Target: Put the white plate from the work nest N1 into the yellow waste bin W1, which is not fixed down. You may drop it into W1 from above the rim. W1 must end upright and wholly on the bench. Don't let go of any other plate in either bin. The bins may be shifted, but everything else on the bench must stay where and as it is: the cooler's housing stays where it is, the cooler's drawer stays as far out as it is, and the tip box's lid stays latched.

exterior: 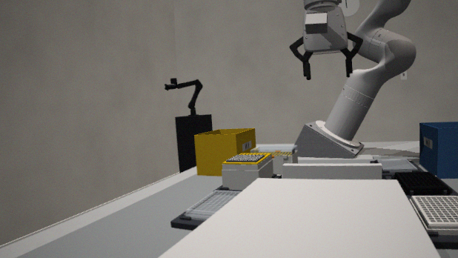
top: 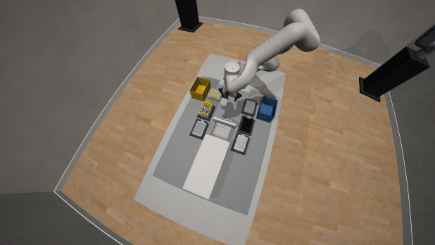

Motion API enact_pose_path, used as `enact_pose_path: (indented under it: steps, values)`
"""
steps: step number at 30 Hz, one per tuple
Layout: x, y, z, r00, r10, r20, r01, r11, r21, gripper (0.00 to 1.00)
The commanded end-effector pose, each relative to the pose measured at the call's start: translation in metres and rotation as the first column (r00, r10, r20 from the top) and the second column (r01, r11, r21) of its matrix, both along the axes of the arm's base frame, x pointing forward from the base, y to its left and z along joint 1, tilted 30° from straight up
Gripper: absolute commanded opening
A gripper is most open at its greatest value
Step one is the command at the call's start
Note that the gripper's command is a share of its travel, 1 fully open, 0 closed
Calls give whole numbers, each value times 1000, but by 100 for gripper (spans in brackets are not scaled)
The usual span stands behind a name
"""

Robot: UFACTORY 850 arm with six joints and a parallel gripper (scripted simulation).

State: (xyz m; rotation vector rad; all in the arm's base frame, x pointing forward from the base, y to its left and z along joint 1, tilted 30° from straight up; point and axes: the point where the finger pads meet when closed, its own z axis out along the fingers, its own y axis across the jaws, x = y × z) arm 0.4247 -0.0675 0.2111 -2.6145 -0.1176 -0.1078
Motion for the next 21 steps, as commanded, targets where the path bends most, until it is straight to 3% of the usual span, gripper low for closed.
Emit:
enact_pose_path:
  steps: [1,10,21]
  values:
    - [0,0,1,1000,4,6,-4,1000,0,100]
    - [0,0,1,1000,4,6,-4,1000,0,100]
    - [37,40,7,1000,-7,0,7,1000,1,100]
